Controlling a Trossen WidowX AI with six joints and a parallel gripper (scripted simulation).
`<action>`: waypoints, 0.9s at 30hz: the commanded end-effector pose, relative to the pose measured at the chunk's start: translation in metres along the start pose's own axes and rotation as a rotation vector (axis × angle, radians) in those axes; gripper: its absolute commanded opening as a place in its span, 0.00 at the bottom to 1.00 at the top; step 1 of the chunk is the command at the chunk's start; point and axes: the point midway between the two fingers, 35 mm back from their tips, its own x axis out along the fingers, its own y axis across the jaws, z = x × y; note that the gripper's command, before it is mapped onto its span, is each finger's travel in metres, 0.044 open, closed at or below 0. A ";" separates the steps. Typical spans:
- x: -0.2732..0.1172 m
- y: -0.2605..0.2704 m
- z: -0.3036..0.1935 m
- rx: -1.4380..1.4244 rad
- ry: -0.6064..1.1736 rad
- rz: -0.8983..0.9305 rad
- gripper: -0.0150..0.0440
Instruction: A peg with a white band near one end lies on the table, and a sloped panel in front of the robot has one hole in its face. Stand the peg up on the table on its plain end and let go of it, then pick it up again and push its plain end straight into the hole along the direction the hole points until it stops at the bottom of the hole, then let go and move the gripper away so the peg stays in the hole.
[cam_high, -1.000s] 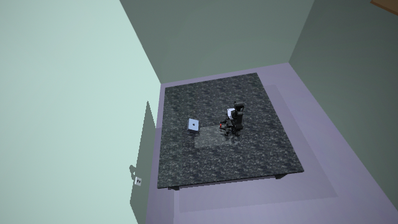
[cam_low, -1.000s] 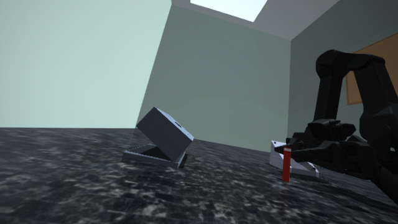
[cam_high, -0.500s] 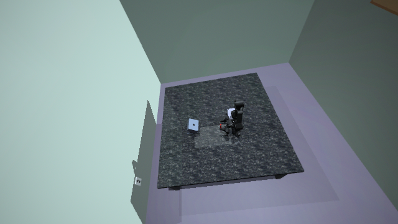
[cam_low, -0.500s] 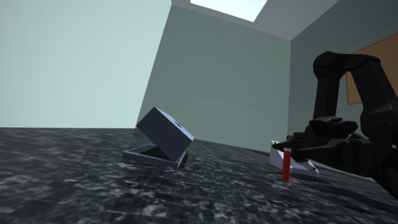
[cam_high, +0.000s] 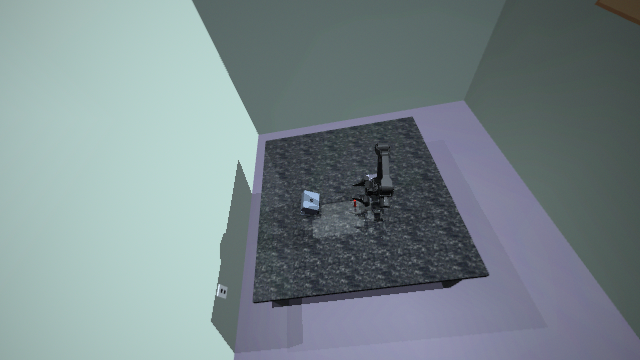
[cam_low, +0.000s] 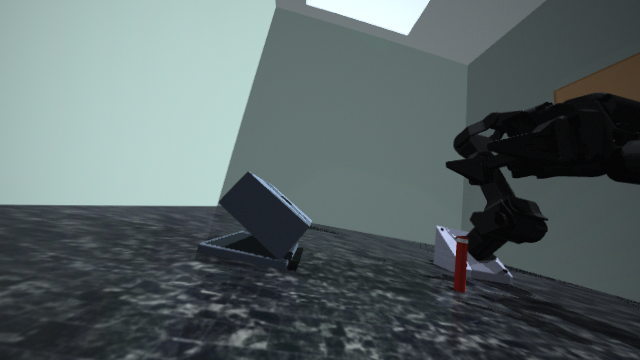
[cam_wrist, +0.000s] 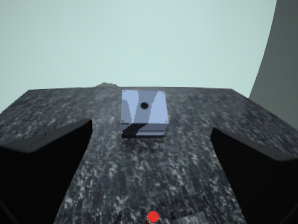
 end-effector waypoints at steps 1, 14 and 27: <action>-0.003 -0.012 0.020 -0.010 -0.003 0.000 1.00; -0.005 -0.023 0.009 -0.193 0.059 -0.158 1.00; -0.013 -0.044 -0.010 -0.461 0.256 -0.434 1.00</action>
